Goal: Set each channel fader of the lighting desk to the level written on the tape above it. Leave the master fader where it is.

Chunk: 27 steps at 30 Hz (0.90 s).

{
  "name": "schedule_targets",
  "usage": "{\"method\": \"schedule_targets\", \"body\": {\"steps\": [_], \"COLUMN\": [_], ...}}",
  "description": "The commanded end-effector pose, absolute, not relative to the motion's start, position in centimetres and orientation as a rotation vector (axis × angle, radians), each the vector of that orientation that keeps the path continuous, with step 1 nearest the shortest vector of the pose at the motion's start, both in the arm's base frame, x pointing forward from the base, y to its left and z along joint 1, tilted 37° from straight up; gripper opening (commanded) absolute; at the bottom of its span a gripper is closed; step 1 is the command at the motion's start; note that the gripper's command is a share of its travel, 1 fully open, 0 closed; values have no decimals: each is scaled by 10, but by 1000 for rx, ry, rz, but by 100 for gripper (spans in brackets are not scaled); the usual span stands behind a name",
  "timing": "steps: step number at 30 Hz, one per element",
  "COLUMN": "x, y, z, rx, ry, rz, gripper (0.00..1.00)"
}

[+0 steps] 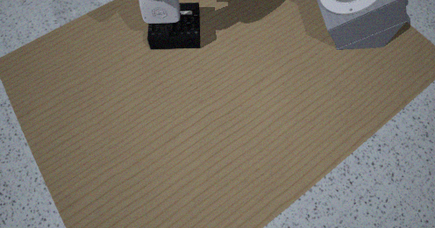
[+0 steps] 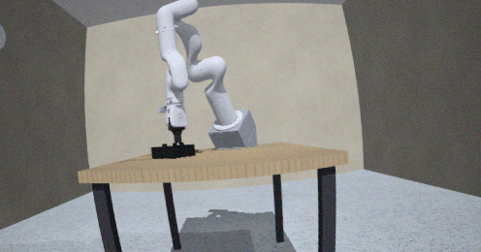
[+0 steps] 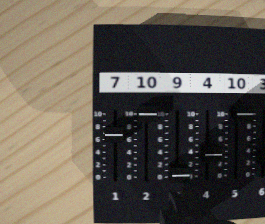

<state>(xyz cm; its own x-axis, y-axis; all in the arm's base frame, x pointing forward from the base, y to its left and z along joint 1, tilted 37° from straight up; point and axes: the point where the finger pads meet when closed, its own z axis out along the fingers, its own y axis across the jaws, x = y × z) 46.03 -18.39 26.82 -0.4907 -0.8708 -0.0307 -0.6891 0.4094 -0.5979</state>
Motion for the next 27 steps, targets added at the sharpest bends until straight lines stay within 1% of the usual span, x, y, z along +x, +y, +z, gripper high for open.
{"method": "schedule_targets", "body": {"steps": [1,27], "x": [462,465], "y": [-185,-186], "z": [266,263], "rx": [-1346,-1346], "ry": [2330,2330], "rz": [-752,-752], "gripper": [0,0]}}
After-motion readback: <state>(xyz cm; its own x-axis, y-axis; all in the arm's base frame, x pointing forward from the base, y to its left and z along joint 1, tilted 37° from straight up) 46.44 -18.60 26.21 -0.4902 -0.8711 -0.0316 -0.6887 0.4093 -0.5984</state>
